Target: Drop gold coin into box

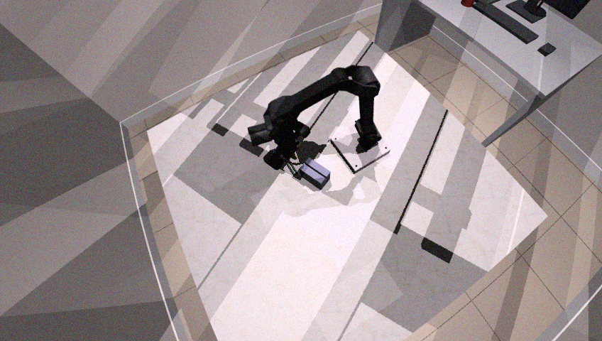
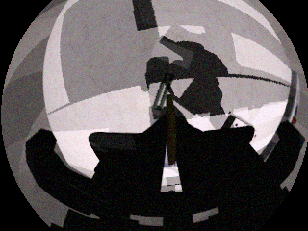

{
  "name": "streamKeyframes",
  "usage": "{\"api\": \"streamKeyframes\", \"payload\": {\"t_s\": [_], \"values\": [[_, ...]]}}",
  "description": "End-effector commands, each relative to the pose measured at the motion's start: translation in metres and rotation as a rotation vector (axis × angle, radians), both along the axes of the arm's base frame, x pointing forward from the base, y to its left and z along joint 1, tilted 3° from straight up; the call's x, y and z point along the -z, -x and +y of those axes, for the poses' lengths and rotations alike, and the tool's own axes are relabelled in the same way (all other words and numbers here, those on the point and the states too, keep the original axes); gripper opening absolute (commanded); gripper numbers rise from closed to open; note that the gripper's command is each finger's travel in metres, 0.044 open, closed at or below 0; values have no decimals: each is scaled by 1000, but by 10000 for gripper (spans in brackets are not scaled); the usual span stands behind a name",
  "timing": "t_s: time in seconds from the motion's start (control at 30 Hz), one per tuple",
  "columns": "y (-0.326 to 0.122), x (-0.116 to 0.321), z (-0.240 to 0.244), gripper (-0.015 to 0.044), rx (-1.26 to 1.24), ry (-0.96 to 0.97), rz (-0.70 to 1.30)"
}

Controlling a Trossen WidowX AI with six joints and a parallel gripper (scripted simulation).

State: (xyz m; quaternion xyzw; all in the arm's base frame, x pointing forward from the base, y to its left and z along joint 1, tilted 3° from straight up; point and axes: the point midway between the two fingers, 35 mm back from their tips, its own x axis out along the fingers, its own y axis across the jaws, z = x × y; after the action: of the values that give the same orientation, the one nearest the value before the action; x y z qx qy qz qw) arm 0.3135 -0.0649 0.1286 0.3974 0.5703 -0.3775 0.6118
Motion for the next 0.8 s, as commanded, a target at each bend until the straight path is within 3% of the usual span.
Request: {"api": "streamKeyframes", "payload": {"t_s": [0.0,0.77], "values": [[4,-2,8,0,3,4,-6],[34,1,59,0,3,-1,-4]]}}
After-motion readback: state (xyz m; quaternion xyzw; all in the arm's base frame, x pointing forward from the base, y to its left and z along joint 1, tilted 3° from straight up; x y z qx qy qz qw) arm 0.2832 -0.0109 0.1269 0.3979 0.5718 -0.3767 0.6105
